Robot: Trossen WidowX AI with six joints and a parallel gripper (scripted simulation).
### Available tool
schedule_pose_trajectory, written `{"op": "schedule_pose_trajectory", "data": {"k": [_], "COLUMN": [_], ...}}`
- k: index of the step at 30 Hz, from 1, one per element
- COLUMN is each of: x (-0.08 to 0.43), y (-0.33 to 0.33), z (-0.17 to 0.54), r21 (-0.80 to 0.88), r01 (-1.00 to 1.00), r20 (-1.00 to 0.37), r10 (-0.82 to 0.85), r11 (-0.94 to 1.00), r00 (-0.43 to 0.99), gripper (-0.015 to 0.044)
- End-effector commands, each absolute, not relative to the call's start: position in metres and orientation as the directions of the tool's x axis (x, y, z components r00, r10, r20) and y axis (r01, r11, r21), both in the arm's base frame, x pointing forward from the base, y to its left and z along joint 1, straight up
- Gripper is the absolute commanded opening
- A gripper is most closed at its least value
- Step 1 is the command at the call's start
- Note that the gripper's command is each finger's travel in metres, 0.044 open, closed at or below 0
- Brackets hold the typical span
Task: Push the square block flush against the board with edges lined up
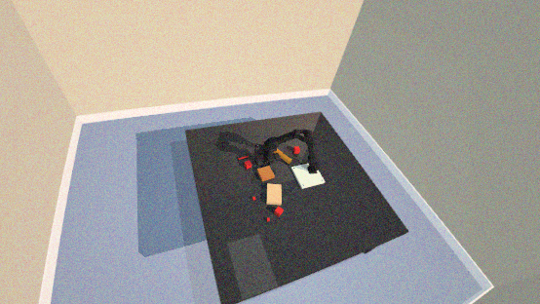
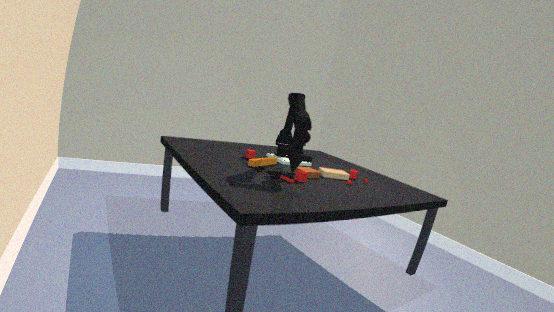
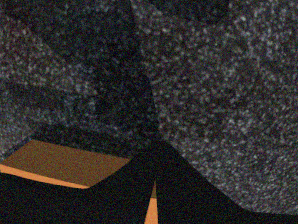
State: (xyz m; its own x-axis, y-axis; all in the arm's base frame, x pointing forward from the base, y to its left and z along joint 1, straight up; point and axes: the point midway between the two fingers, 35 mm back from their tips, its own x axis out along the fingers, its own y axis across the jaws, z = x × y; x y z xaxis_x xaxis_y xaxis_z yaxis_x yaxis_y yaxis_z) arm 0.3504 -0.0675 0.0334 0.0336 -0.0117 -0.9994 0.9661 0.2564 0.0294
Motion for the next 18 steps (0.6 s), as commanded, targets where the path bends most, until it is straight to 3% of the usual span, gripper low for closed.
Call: {"op": "schedule_pose_trajectory", "data": {"k": [1, 18], "x": [0.350, 0.347], "y": [-0.062, -0.048], "z": [0.033, 0.033], "r21": [0.031, 0.031], "r01": [0.967, 0.967], "r20": [-0.999, -0.999], "r10": [-0.007, -0.006], "r11": [0.251, 0.251], "r00": [0.034, 0.034], "gripper": [0.0000, 0.0000]}}
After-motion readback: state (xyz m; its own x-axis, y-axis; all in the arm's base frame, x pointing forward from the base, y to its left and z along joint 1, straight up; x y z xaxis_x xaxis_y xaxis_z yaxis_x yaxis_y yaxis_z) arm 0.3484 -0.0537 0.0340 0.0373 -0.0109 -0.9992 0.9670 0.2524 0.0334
